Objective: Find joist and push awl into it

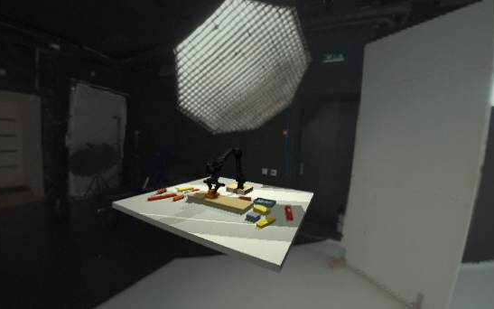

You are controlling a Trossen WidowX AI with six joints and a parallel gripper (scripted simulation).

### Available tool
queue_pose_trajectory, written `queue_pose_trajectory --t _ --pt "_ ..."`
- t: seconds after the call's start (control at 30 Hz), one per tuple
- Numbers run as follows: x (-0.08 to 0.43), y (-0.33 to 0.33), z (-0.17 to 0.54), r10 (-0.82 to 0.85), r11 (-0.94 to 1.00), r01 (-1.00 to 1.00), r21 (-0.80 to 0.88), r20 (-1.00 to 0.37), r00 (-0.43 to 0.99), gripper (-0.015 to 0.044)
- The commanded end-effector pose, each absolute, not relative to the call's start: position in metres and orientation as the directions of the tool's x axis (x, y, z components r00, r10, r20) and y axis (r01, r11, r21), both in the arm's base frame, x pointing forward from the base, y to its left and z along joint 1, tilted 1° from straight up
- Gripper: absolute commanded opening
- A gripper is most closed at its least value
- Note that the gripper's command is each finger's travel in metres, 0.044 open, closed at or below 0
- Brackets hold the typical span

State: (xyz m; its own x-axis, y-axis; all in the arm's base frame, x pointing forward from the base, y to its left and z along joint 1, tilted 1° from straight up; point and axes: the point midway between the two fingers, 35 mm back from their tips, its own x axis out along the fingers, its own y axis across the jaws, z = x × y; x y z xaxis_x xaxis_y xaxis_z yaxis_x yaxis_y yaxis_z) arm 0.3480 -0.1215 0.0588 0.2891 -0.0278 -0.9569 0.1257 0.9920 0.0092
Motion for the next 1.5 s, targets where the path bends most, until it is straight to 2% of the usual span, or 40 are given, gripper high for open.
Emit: queue_pose_trajectory --t 0.0,1.47 --pt "0.348 -0.133 0.058 -0.029 0.992 0.127 0.008 -0.957 0.288 0.0000" --pt "0.335 -0.230 0.059 -0.038 0.992 0.127 -0.001 -0.957 0.287 0.0000"
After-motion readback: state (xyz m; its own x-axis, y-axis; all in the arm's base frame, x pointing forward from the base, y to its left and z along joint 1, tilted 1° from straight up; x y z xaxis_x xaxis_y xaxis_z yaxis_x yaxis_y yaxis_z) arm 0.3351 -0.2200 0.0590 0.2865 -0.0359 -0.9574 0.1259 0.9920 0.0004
